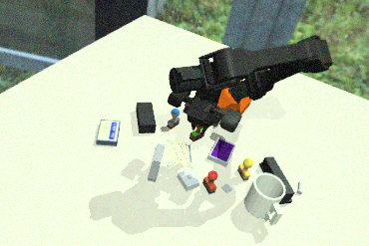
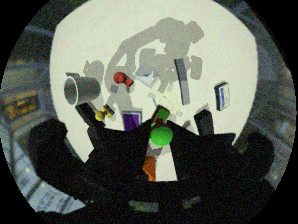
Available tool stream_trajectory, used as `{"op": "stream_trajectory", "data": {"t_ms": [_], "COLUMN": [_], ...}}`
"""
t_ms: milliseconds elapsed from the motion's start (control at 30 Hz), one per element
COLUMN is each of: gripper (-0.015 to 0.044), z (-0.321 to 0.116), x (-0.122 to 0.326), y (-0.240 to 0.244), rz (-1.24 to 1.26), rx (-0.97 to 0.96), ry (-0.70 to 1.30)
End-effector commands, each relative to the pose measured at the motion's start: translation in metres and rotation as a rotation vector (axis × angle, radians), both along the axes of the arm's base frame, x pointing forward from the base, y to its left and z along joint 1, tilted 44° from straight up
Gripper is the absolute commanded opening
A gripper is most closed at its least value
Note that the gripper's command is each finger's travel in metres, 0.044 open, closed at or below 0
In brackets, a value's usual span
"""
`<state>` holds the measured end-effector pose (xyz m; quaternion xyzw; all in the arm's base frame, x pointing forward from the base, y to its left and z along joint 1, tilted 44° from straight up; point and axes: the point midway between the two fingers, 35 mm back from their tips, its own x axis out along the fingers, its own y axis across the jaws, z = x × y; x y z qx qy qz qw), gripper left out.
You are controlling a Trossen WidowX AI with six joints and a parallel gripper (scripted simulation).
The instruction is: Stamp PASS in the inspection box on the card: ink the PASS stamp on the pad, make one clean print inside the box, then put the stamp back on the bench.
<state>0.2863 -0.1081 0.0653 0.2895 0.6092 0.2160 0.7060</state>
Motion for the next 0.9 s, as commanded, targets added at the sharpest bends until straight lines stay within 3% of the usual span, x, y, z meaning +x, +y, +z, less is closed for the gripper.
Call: {"op": "stream_trajectory", "data": {"t_ms": [0, 600, 867], "gripper": [0.0, 0.0, 0.0], "z": [0.009, 0.03, 0.028], "x": [-0.01, -0.061, -0.062], "y": [0.013, 0.07, 0.074], "rz": [-0.007, -0.006, -0.006], "rx": [0.004, 0.01, 0.01], "ry": [-0.002, 0.001, 0.001]}}
